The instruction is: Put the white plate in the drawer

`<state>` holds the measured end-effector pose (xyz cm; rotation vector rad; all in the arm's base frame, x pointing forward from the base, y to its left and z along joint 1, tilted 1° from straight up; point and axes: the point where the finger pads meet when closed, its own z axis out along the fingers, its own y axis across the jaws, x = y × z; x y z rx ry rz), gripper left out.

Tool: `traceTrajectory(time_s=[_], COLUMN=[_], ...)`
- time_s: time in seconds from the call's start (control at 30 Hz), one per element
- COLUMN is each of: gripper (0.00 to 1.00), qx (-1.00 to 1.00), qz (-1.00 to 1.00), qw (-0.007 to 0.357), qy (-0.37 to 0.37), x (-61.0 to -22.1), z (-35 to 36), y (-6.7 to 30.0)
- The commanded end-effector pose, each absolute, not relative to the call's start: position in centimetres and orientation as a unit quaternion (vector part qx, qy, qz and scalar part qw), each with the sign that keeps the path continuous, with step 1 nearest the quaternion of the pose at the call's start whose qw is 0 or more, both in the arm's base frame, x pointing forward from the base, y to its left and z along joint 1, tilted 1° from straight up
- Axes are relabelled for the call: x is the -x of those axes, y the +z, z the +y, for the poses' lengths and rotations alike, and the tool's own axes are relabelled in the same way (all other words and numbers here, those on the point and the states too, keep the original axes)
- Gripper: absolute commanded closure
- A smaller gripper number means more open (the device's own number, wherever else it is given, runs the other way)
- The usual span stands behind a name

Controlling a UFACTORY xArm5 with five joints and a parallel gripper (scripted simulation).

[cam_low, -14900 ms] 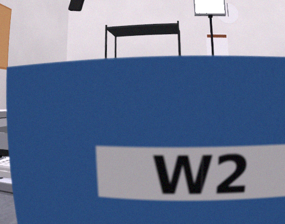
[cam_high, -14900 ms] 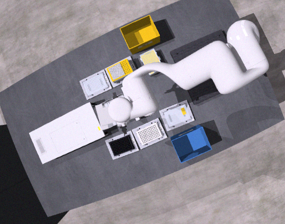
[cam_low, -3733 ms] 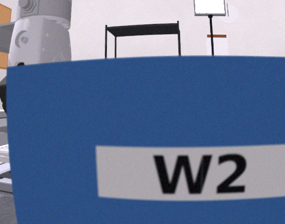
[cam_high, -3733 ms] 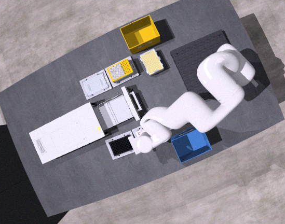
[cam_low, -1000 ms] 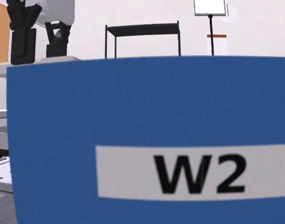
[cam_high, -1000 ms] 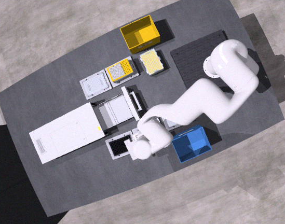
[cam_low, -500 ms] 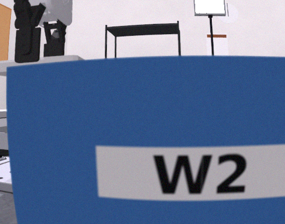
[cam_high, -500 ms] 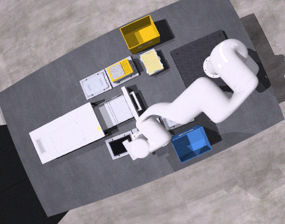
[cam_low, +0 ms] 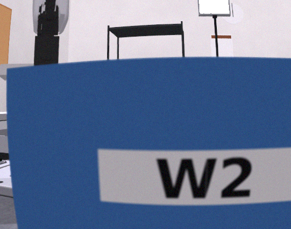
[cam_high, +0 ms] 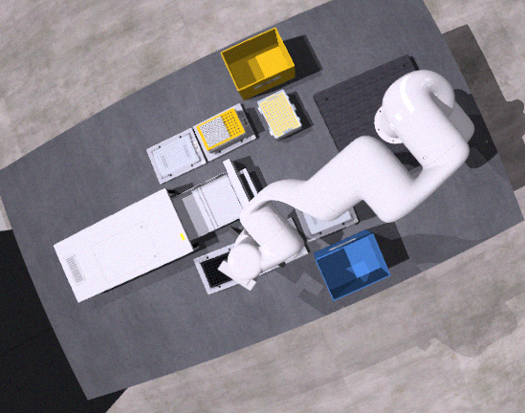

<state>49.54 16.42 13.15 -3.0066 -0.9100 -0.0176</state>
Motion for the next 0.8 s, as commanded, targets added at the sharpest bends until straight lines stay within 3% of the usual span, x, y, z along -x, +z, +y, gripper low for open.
traceTrajectory(time_s=[0.0,0.77], gripper=[1.0,1.0], qx=[0.937,0.761], qz=[-0.348,-0.648], qw=[0.002,-0.001], qy=[-0.007,-0.007], x=[-50.1,-52.6], z=[15.7,10.7], y=[13.3,13.3])
